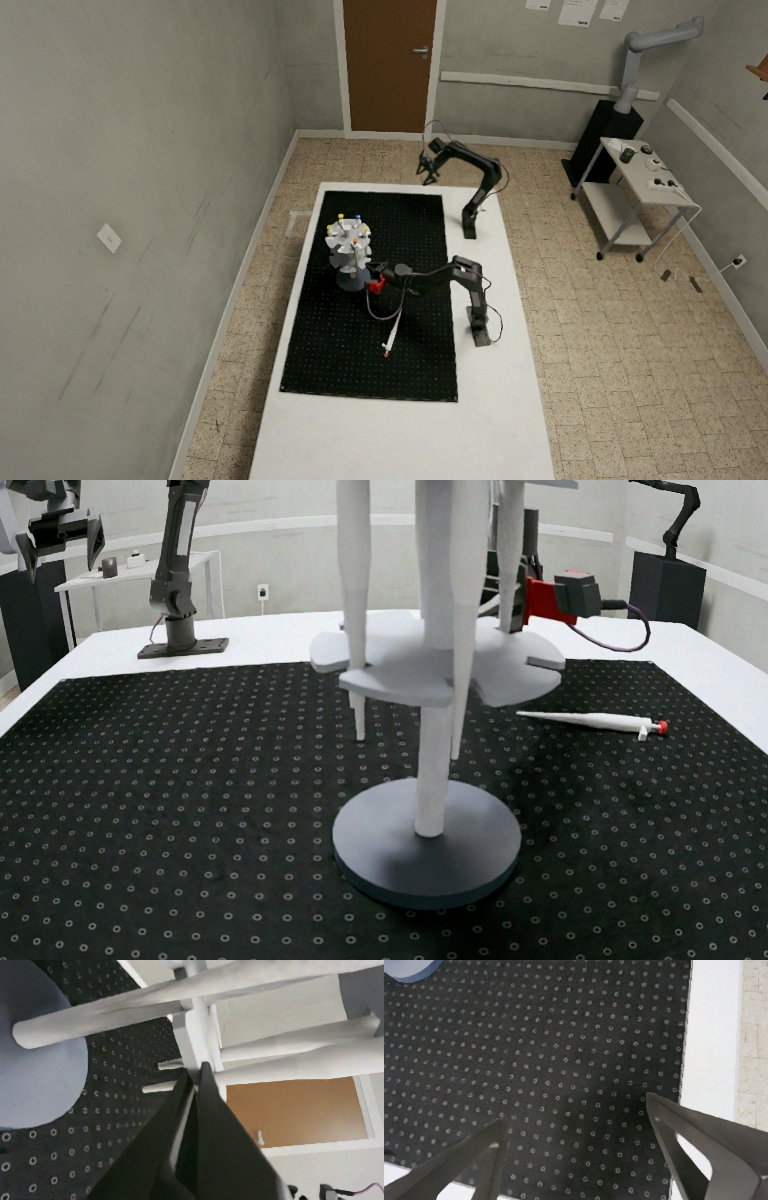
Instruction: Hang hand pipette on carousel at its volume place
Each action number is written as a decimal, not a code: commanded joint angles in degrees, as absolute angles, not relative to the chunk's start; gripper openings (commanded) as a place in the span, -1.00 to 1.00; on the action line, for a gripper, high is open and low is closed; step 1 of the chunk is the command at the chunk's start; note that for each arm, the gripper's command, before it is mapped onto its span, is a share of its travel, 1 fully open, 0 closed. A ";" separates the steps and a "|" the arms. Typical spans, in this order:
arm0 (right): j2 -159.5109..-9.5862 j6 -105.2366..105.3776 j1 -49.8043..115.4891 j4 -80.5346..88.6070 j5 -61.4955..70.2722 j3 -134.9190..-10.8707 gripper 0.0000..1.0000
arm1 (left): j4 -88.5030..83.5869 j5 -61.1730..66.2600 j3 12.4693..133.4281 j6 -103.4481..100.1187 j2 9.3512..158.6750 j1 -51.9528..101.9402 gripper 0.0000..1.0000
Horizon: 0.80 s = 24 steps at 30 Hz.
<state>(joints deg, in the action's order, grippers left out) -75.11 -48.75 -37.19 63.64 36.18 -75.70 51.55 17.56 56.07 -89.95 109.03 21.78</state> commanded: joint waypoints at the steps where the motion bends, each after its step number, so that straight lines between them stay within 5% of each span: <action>1: -75.47 -49.07 -37.71 63.16 37.11 -76.84 1.00 | 53.28 11.63 54.85 -90.18 106.63 24.09 -1.00; 24: -75.47 -49.07 -37.71 63.16 37.11 -76.84 1.00 | 53.76 10.33 55.49 -89.95 106.43 24.81 -1.00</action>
<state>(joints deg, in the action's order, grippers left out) -75.11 -48.75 -37.19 63.64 36.18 -75.70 52.40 11.14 55.13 -90.02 108.55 24.38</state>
